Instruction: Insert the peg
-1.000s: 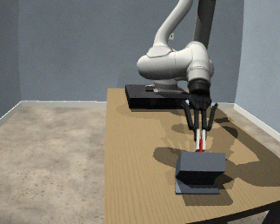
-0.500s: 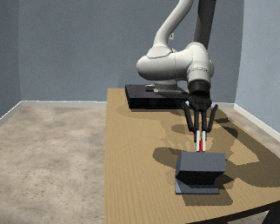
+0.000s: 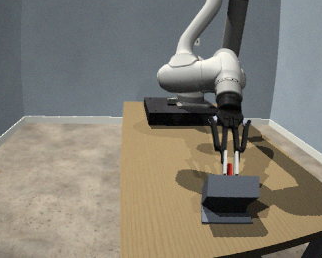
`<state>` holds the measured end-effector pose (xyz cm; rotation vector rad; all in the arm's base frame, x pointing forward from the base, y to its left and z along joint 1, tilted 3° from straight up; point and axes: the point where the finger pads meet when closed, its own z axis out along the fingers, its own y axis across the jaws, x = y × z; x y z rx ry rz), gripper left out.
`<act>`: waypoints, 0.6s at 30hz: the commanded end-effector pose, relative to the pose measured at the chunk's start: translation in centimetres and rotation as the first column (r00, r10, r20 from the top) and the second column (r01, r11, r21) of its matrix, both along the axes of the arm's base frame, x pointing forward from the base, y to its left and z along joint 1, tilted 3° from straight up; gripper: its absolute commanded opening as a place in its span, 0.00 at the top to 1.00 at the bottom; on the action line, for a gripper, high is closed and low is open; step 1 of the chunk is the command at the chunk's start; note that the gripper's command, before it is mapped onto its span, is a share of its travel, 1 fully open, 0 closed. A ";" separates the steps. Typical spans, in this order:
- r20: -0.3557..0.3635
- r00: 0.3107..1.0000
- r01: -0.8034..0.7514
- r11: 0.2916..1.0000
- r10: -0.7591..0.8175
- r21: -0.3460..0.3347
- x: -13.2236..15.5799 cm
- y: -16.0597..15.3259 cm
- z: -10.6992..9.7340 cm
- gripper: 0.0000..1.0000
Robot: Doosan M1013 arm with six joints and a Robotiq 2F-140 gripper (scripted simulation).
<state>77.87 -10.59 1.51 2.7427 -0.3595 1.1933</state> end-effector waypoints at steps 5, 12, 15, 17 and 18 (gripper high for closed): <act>0.000 1.000 0.000 1.000 0.000 0.000 0.0 0.0 0.0 0.73; 0.000 1.000 0.000 1.000 0.000 0.000 -0.3 0.1 0.4 0.61; 0.000 1.000 0.001 1.000 -0.001 -0.001 -0.7 0.2 0.8 0.57; 0.000 1.000 0.001 1.000 -0.001 -0.001 -0.9 0.3 1.0 0.55; 0.000 1.000 0.001 1.000 -0.001 -0.001 -1.1 0.3 1.3 0.54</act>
